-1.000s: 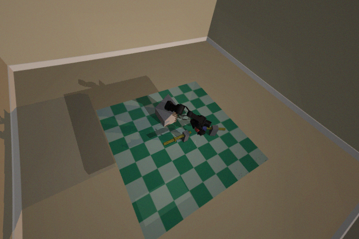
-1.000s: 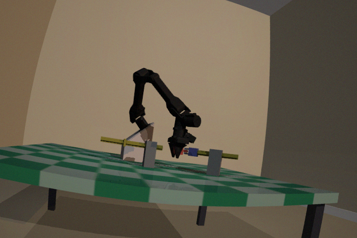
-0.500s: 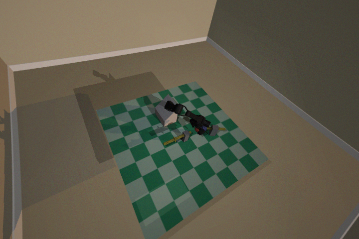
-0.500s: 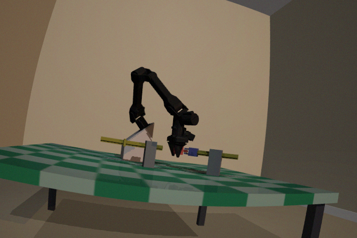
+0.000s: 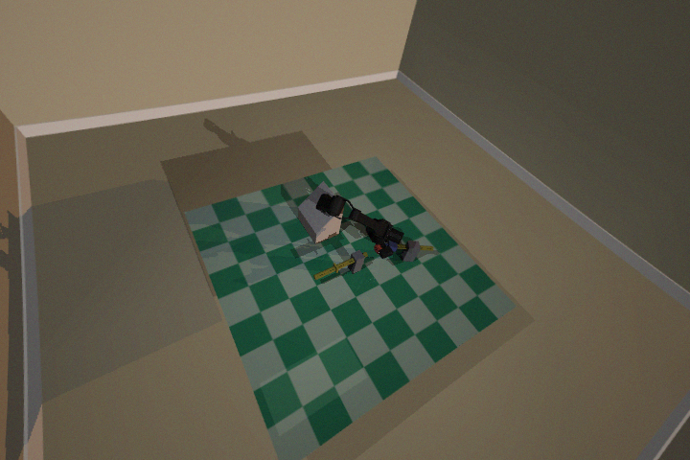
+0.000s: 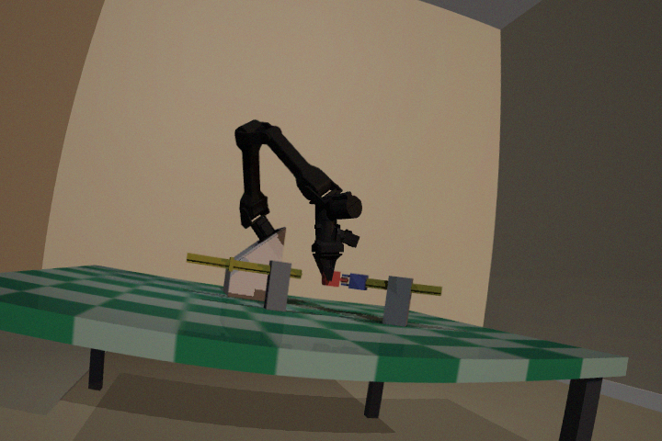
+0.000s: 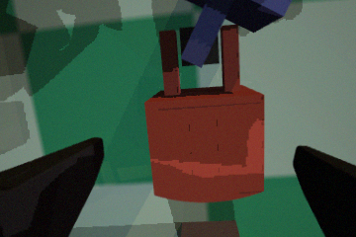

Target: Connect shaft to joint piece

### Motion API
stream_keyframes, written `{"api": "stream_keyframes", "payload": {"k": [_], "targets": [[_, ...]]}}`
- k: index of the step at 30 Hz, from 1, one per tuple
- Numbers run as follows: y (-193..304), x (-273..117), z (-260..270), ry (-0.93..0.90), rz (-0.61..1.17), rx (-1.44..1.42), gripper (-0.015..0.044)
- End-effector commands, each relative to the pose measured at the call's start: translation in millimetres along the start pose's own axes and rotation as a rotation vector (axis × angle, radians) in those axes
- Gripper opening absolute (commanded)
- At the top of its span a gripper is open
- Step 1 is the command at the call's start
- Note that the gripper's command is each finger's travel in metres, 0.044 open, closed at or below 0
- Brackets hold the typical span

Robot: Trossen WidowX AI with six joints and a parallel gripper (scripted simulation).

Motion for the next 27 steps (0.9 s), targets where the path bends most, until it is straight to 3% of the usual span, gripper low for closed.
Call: {"api": "stream_keyframes", "payload": {"k": [1,27], "targets": [[-4,-12,-6,0.010,-0.002,0.106,0.0440],[-25,-87,-10,0.042,0.086,0.988,0.0440]]}}
Point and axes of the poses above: the point midway between the two fingers, 35 mm back from their tips, its own x axis out along the fingers, its own z axis across the jaws, y = z × x, the point moved 4 cm from there along -x, back along the fingers, and after that the axes turned 11 degrees about -x, right-handed, at the moved point
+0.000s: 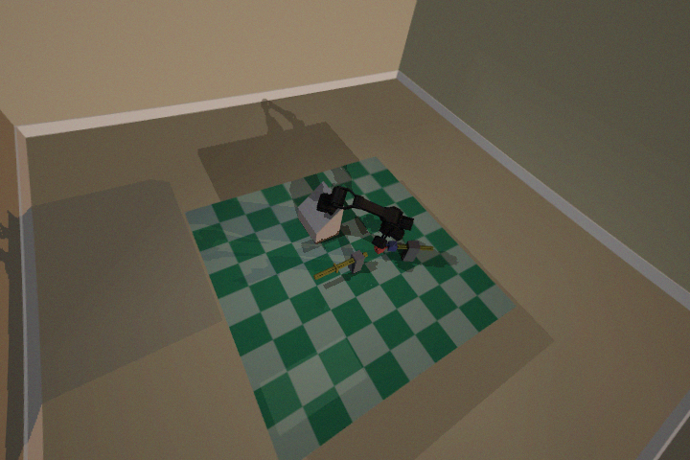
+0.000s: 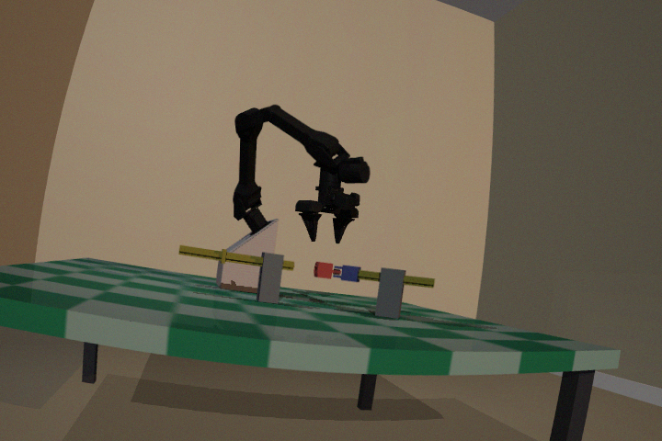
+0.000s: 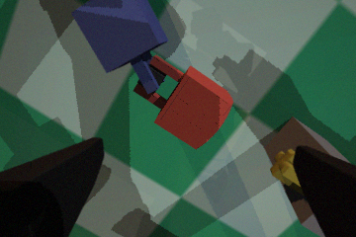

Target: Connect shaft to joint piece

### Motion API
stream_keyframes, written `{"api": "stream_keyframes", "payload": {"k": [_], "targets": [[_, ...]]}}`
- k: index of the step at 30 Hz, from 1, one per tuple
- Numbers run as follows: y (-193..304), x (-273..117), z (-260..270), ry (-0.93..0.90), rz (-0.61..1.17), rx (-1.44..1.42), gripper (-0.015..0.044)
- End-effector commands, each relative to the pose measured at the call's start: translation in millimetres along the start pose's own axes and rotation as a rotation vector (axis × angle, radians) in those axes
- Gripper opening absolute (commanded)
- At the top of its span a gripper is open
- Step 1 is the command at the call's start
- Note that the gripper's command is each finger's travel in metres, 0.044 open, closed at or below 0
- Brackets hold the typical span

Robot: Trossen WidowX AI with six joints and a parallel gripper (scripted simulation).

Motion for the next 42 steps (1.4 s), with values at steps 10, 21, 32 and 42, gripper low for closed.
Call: {"api": "stream_keyframes", "payload": {"k": [10,21,32,42], "targets": [[0,-42,3,0.051,0.008,0.422,0.0440],[2,-51,6,0.064,0.016,0.523,0.0440],[14,-40,-16,-0.049,0.018,0.828,0.0440],[29,-28,-37,-0.167,0.034,1.148,0.0440]]}}
Point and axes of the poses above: the point midway between the two fingers, 35 mm back from their tips, its own x axis out along the fingers, its own z axis across the jaws, y = z × x, the point moved 4 cm from there along -x, back along the fingers, and after that the axes turned 11 degrees about -x, right-handed, at the moved point
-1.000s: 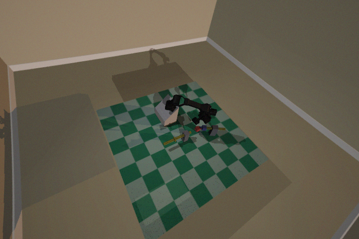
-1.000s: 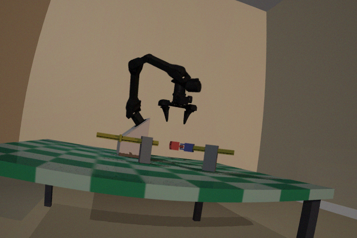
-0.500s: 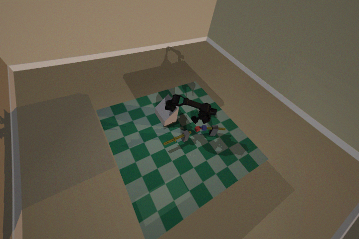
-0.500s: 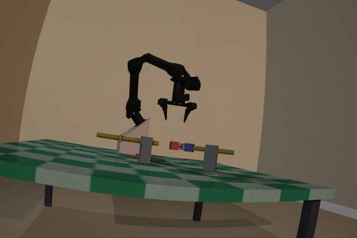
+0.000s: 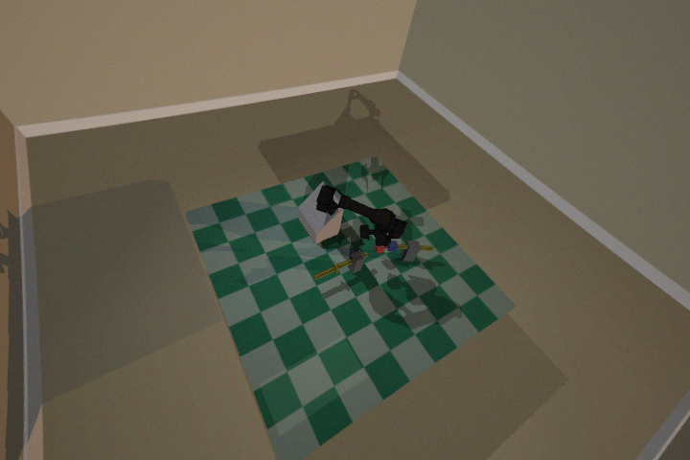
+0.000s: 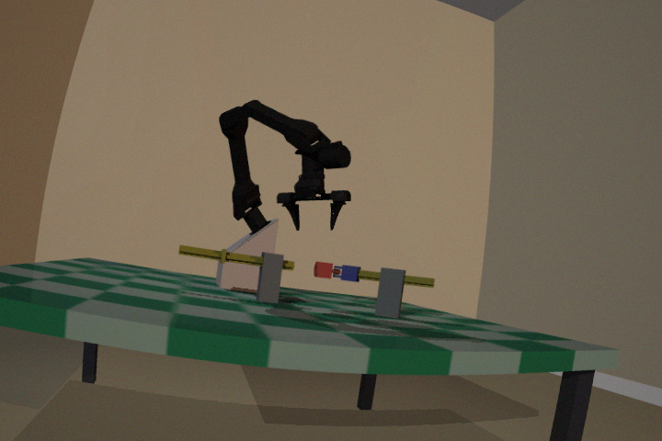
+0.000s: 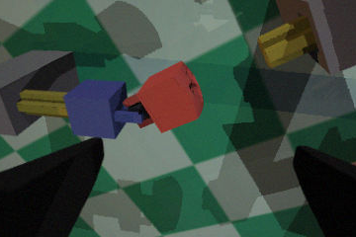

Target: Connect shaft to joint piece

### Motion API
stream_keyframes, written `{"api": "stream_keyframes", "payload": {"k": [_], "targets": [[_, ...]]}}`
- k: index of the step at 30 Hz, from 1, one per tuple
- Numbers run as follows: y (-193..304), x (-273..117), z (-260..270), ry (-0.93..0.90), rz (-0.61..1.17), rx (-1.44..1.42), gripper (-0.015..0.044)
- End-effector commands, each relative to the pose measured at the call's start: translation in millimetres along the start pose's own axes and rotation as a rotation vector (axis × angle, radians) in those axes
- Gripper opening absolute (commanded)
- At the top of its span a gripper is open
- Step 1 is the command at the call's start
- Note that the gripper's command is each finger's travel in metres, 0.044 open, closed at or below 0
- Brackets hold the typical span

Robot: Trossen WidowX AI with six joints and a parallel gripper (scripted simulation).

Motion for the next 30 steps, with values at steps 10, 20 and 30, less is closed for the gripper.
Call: {"api": "stream_keyframes", "payload": {"k": [10,20,30], "targets": [[-12,8,-30,-0.123,0.070,0.396,0.0440],[-18,16,-54,-0.210,0.137,0.713,0.0440],[-21,23,-75,-0.286,0.204,1.004,0.0440]]}}
Point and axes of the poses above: the point midway between the two fingers, 35 mm back from their tips, its own x axis out along the fingers, its own z axis across the jaws, y = z × x, the point moved 4 cm from there along -x, back along the fingers, and after that the axes turned 11 degrees about -x, right-handed, at the moved point
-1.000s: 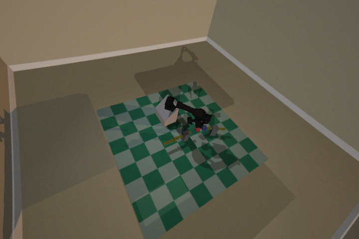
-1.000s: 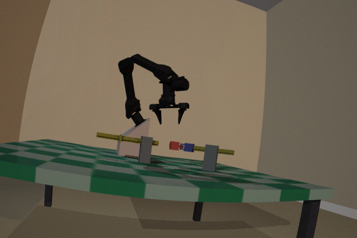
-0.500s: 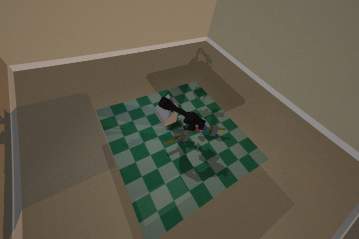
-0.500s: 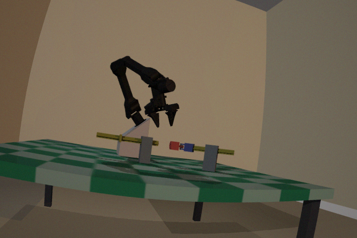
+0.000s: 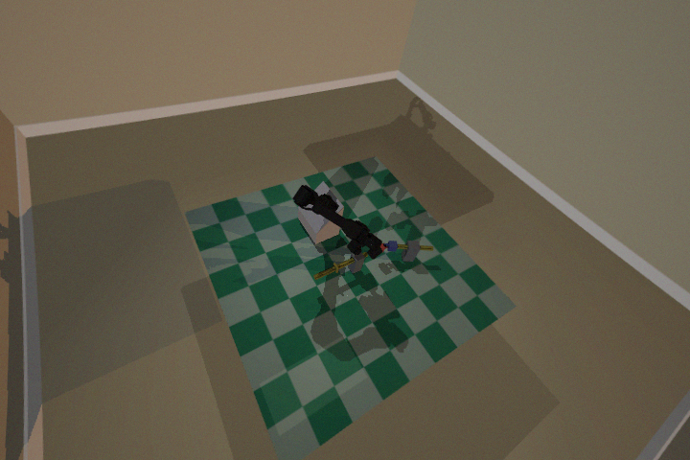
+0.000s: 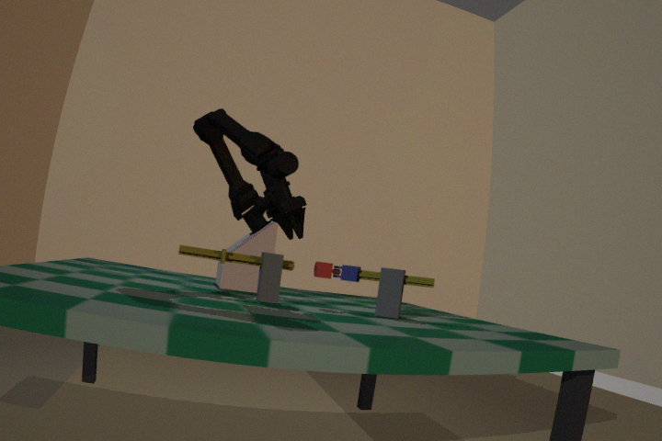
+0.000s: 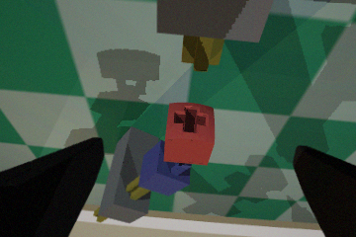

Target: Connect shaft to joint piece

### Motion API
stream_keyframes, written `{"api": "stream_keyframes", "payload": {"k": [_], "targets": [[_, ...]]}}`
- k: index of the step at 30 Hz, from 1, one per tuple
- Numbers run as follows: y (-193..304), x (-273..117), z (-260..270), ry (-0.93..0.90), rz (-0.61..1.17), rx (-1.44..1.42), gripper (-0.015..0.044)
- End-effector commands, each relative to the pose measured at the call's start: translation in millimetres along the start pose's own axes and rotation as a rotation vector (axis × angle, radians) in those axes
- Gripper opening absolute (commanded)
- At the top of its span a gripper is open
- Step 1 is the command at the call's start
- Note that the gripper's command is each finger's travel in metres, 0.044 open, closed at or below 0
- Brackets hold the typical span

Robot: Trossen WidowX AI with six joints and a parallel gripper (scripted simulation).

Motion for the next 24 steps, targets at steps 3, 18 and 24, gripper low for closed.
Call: {"api": "stream_keyframes", "payload": {"k": [3,18,24], "targets": [[-3,-2,-2,-0.023,0.017,0.063,0.0440],[-35,-18,0,-0.022,-0.077,-0.211,0.0440],[-58,-30,-2,0.002,-0.142,-0.404,0.0440]]}}
Point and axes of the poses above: the point midway between the two fingers, 35 mm back from their tips, its own x axis out along the fingers, its own z axis across the jaws, y = z × x, the point moved 4 cm from there along -x, back along the fingers, and after that the axes turned 11 degrees about -x, right-handed, at the moved point
